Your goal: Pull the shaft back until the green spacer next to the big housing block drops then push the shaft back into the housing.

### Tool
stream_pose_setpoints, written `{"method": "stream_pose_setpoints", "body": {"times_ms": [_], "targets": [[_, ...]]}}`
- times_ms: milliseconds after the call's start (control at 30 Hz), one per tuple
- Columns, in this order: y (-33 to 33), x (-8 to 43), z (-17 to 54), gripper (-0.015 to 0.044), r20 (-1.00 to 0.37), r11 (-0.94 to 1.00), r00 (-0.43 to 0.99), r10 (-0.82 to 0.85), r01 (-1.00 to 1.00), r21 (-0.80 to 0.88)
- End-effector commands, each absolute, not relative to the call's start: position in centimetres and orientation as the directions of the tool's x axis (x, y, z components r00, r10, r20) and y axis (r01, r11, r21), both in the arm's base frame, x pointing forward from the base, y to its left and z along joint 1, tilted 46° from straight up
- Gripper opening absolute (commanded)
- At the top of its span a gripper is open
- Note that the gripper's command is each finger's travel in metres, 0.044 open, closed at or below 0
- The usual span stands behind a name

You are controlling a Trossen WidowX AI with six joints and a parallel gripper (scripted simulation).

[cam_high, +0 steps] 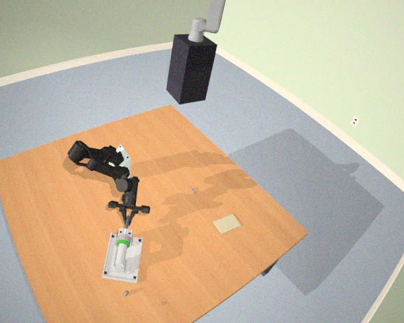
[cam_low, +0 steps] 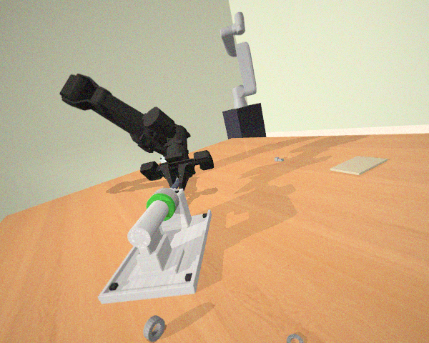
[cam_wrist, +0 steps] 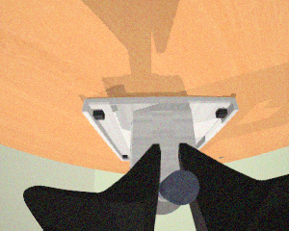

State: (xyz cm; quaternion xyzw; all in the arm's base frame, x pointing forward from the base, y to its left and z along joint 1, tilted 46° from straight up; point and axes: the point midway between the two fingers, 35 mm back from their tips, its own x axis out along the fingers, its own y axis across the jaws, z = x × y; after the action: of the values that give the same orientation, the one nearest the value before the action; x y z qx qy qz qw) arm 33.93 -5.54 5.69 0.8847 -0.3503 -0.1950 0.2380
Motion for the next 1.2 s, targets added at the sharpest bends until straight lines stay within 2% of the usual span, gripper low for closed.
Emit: {"method": "stream_pose_setpoints", "body": {"times_ms": [0,1167], "targets": [[-5.48,33.75,5.6,0.0,-0.179,-0.642,0.678,-0.713,-0.528,0.556],[-5.38,33.47,5.45,0.0,-0.179,-0.642,0.678,-0.713,-0.528,0.556]]}}
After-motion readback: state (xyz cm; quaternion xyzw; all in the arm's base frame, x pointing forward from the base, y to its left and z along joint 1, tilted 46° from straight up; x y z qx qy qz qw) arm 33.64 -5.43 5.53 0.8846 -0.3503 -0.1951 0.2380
